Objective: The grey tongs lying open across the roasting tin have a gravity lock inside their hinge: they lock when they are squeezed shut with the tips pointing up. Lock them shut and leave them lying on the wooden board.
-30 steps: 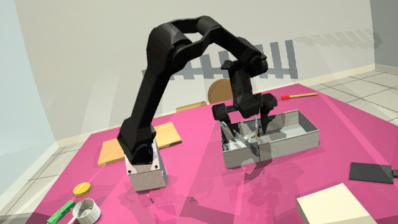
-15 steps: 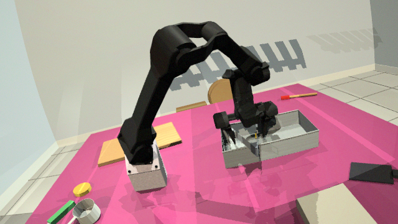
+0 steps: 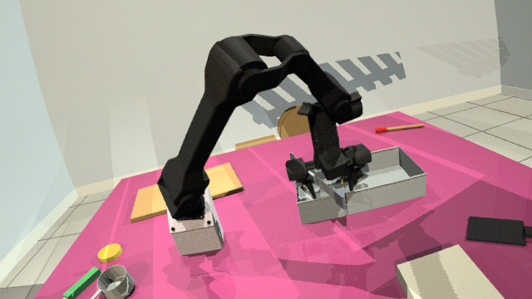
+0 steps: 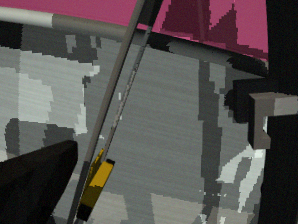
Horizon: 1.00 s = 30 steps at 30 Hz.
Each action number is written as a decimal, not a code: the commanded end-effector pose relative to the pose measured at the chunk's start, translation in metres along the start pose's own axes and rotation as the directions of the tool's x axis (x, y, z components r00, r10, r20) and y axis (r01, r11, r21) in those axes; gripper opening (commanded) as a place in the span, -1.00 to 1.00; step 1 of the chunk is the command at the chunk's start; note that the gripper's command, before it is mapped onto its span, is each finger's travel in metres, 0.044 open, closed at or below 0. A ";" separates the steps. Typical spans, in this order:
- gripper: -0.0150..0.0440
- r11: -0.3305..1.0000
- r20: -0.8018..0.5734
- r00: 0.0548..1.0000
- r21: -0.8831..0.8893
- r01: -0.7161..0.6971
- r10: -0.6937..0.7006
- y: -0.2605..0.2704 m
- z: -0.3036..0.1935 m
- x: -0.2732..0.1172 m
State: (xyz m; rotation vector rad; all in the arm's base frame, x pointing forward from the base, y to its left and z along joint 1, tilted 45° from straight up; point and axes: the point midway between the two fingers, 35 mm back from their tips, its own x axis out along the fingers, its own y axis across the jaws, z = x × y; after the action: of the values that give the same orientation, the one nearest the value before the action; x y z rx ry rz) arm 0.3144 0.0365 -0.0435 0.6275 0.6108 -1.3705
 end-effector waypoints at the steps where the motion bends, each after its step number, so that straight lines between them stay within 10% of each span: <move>1: 0.71 1.000 0.000 1.000 0.001 -0.001 0.001 0.000 0.000 -0.001; 30: 0.06 1.000 0.000 1.000 0.001 -0.001 0.001 0.000 0.000 -0.001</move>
State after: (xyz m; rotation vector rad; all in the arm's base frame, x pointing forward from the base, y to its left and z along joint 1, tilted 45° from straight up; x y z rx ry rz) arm 0.3139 0.0369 -0.0431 0.6233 0.6134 -1.3708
